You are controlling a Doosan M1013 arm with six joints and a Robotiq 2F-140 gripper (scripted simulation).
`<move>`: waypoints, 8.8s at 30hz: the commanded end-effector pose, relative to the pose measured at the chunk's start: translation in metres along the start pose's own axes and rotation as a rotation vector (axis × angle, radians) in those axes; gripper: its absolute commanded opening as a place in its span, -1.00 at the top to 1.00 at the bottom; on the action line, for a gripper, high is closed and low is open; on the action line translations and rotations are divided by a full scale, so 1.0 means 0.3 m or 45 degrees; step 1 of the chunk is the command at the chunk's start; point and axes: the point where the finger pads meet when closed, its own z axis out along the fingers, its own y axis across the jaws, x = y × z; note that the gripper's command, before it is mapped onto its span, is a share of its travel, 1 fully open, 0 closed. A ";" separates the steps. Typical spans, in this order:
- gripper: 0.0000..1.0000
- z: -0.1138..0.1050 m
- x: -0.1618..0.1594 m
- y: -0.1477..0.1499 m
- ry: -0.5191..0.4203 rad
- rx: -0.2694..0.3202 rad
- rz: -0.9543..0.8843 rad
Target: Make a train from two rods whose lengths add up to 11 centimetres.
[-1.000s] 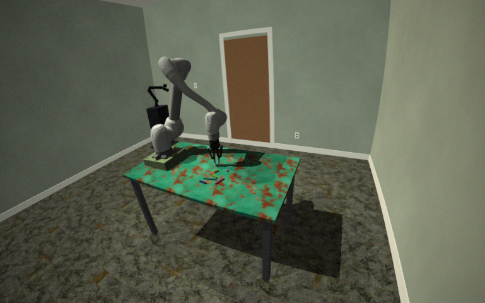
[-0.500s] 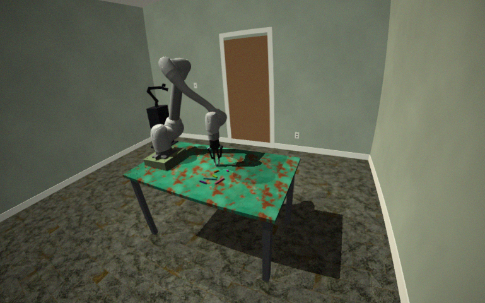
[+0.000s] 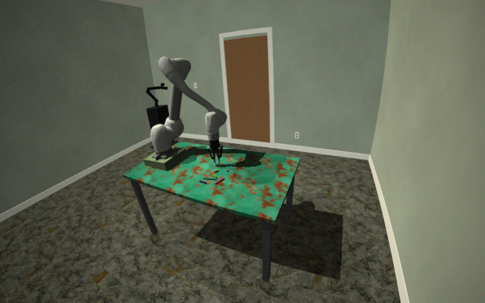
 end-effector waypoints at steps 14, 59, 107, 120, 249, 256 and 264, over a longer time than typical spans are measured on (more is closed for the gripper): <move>0.94 0.000 0.000 0.000 0.000 0.000 0.000; 0.94 -0.320 0.000 0.000 0.000 0.000 0.000; 0.94 -0.268 0.013 0.194 0.000 0.000 0.398; 0.94 -0.099 0.012 0.195 0.000 0.000 0.398; 0.71 -0.002 0.012 0.195 0.000 0.000 0.398; 0.71 -0.005 0.012 0.195 0.000 0.000 0.398; 0.71 -0.061 0.012 0.195 0.000 0.000 0.398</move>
